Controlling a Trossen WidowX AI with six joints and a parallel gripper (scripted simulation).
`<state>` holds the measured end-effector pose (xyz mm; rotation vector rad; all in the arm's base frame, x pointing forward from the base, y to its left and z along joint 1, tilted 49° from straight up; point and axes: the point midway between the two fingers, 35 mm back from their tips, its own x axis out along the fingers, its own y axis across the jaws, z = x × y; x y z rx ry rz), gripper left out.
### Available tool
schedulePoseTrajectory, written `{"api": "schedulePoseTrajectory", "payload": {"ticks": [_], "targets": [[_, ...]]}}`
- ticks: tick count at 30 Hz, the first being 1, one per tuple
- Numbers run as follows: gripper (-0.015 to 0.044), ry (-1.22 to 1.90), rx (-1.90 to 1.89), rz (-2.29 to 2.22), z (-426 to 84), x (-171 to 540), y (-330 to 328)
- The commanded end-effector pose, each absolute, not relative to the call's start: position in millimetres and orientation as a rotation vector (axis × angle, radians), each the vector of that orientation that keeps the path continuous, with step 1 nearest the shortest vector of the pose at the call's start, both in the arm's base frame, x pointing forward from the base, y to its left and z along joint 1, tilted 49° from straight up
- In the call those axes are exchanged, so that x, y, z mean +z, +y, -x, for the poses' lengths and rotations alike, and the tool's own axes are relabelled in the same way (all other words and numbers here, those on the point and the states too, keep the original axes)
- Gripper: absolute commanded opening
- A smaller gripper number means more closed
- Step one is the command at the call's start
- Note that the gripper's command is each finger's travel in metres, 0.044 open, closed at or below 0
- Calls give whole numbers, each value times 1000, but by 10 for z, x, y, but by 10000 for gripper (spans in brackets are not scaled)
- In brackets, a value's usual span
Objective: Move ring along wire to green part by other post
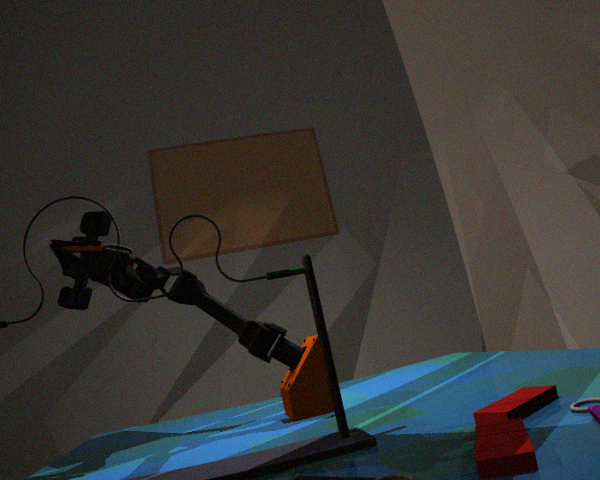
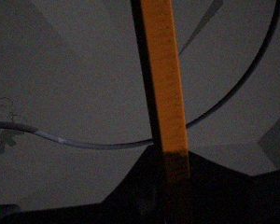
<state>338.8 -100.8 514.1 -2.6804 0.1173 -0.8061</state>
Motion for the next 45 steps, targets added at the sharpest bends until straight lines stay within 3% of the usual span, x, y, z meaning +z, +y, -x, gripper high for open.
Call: {"api": "schedulePoseTrajectory", "payload": {"ticks": [1, 25, 45], "targets": [[-150, 99, -809, 2727, -3401, 5134, -992], [-150, 55, -830, 2856, -3387, 5132, -1084], [-150, 148, -796, 2564, -3339, 4960, -1554]]}}
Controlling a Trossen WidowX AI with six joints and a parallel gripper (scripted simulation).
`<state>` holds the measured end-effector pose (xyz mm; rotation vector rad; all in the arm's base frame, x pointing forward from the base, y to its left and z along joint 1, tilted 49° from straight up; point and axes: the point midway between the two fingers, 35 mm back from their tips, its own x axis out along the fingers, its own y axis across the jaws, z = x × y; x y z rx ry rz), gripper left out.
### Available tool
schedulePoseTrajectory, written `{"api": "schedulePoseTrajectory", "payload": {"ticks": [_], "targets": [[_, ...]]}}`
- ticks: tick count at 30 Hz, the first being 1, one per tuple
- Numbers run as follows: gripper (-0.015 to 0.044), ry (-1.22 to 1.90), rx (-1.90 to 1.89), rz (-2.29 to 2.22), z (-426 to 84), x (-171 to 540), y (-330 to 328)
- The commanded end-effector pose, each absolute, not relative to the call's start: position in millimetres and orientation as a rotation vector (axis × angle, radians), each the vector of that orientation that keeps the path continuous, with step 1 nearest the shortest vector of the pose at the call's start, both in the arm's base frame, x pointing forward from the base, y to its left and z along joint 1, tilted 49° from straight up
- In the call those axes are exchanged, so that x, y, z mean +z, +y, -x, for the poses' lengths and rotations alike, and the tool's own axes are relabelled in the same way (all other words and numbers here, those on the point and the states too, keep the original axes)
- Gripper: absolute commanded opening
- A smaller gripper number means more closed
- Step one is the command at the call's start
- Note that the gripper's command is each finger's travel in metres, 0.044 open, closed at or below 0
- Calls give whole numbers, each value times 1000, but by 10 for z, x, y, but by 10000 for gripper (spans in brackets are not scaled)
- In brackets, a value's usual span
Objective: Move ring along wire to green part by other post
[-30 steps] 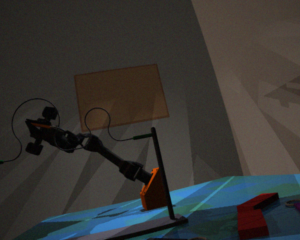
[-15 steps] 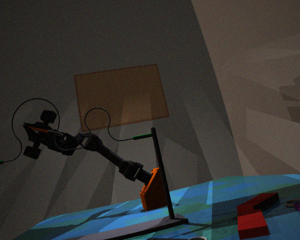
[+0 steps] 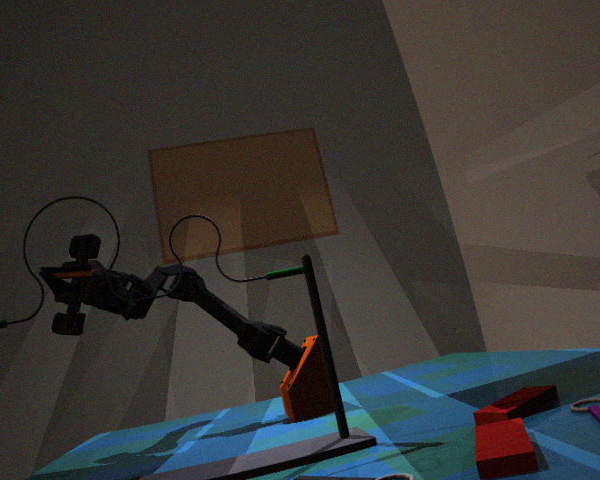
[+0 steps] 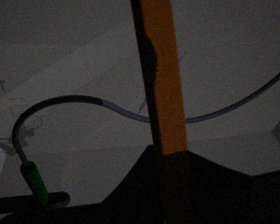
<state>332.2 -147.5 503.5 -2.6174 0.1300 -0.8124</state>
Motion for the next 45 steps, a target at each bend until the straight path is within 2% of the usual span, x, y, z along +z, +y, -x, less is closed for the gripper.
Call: {"api": "schedulePoseTrajectory", "payload": {"ticks": [1, 25, 45], "targets": [[-150, 155, -793, 2541, -3336, 4942, -1583], [-150, 297, -697, 1961, -3297, 4295, -2144], [-150, 383, -597, 1470, -3307, 3574, -2273]]}}
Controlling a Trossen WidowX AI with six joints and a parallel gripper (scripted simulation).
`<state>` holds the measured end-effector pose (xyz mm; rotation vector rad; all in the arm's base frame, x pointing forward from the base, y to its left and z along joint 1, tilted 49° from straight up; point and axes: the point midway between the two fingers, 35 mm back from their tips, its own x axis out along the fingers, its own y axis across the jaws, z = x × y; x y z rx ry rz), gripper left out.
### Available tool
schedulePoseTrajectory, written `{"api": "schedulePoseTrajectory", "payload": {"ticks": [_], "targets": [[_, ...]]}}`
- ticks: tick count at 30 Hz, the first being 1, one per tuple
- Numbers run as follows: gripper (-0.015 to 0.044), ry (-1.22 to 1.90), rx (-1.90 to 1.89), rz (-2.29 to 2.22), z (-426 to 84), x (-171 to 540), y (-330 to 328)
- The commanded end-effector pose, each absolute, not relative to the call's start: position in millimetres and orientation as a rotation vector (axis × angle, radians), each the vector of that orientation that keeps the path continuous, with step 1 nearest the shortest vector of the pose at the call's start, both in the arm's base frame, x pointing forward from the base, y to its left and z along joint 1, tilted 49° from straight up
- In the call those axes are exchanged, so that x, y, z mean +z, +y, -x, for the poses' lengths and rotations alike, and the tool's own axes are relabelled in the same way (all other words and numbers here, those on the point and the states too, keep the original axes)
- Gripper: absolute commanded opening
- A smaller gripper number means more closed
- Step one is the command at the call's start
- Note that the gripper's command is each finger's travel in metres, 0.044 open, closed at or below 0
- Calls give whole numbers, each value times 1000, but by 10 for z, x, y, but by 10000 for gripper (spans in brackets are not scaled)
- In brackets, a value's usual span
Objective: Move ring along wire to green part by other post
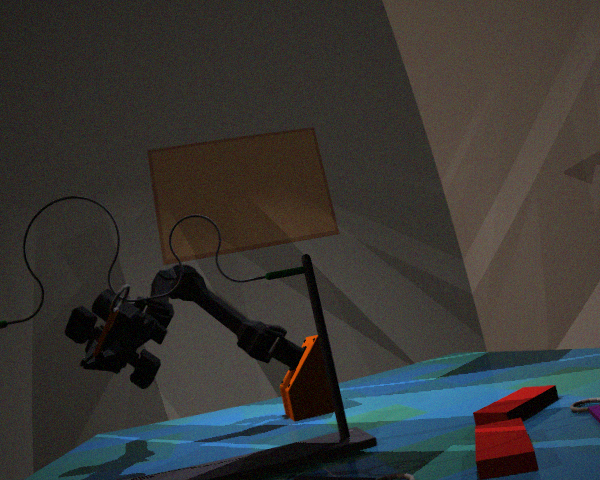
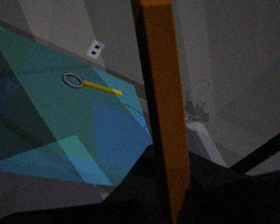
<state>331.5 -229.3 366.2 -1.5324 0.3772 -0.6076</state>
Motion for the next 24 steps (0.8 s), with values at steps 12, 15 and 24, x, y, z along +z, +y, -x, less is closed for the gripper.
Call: {"api": "schedulePoseTrajectory", "payload": {"ticks": [12, 15, 24], "targets": [[-150, 419, -535, 1194, -3330, 3162, -2185], [-150, 426, -521, 1133, -3337, 3071, -2149], [-150, 441, -486, 986, -3357, 2853, -2028]]}}
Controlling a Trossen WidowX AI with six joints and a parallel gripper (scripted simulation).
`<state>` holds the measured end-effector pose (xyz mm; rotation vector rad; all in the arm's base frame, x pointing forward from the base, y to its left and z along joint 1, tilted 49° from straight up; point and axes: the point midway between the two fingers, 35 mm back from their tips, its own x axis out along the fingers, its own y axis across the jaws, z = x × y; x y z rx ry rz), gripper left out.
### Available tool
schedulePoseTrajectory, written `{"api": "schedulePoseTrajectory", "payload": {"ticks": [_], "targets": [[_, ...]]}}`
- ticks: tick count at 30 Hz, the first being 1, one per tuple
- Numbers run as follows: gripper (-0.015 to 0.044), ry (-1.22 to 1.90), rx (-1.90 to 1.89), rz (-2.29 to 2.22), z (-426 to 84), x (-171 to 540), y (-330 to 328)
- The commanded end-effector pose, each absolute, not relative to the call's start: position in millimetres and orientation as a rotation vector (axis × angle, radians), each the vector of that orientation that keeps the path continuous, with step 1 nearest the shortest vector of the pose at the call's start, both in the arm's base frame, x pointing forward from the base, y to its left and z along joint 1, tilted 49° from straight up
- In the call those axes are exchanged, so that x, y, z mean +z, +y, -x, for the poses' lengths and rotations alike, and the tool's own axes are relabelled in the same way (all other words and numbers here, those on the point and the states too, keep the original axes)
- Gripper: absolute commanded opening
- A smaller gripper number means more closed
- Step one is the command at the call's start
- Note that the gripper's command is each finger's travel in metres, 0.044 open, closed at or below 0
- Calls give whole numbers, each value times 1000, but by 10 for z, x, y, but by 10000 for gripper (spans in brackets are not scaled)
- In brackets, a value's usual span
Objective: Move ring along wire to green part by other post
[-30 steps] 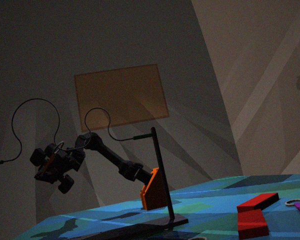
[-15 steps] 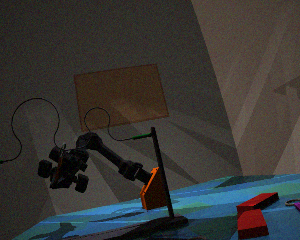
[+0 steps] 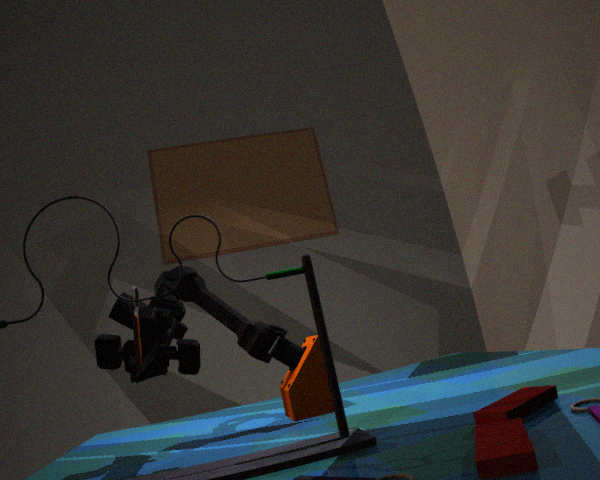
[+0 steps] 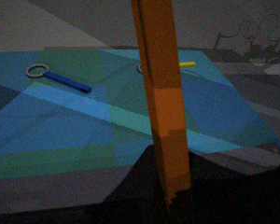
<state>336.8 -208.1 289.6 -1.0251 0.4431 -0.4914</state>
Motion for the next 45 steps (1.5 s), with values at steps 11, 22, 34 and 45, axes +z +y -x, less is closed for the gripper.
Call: {"api": "schedulePoseTrajectory", "payload": {"ticks": [11, 22, 34, 45], "targets": [[-150, 451, -459, 879, -3378, 2666, -1887], [-150, 454, -449, 842, -3393, 2548, -1791], [-150, 457, -435, 788, -3410, 2411, -1674], [-150, 466, -403, 662, -3435, 2235, -1499]]}}
